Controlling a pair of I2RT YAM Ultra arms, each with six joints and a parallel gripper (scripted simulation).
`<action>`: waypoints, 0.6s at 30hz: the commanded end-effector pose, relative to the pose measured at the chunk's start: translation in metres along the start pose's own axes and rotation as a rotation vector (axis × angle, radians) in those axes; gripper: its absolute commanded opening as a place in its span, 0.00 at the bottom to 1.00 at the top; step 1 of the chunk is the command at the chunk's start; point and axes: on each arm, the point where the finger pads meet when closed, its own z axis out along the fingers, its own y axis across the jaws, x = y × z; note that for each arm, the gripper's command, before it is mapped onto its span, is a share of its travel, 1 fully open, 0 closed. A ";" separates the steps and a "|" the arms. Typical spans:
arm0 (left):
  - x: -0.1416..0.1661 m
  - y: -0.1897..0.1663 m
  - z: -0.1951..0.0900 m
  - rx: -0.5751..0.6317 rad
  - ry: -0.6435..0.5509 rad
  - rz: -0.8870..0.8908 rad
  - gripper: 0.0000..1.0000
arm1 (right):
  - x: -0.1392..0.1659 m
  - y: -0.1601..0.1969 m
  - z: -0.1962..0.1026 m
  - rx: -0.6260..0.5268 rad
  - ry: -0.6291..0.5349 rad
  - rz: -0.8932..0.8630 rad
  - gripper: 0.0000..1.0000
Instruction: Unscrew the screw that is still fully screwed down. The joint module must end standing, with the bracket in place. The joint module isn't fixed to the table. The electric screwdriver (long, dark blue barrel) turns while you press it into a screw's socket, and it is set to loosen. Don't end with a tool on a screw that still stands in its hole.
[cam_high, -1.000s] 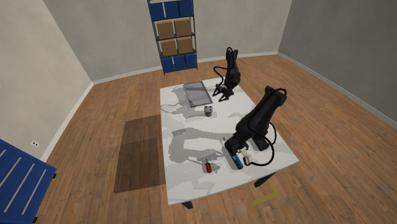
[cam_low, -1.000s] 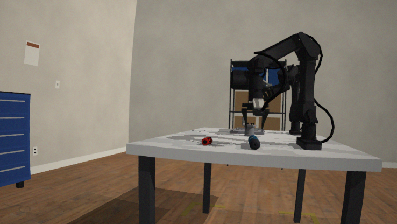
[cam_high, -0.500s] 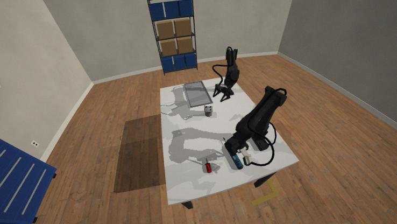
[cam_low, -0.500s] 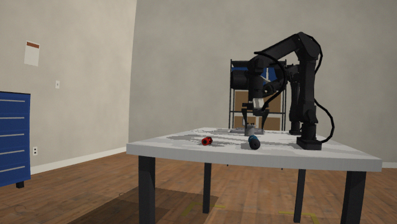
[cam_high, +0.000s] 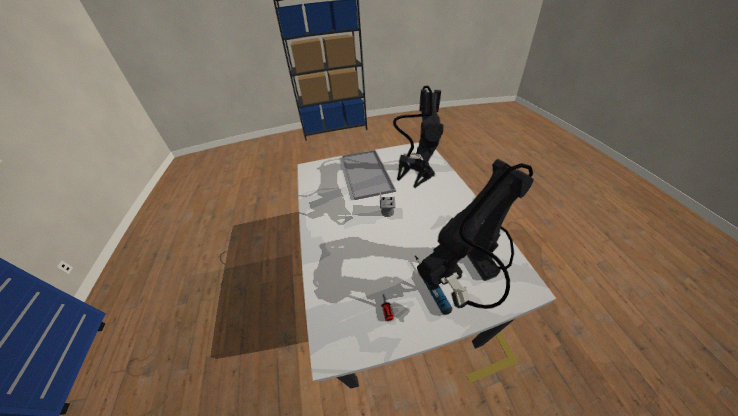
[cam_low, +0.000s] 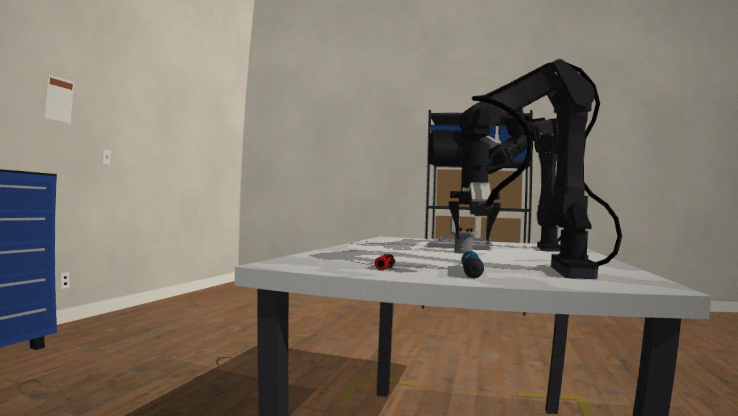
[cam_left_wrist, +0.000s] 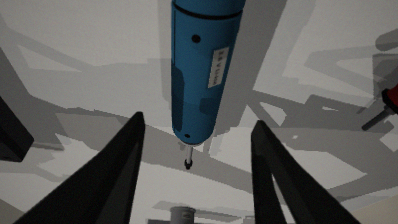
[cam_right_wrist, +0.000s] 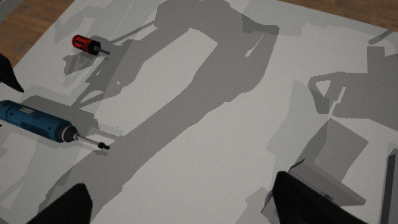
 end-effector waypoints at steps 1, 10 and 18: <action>-0.001 -0.001 -0.003 0.005 -0.002 0.003 0.65 | -0.016 0.009 -0.005 -0.068 0.021 -0.017 0.86; -0.001 -0.001 -0.003 0.005 -0.002 0.003 0.65 | -0.031 0.017 -0.015 -0.135 0.025 -0.022 0.86; -0.001 -0.001 -0.003 0.005 -0.002 0.003 0.65 | -0.041 0.033 -0.019 -0.246 0.072 -0.059 0.86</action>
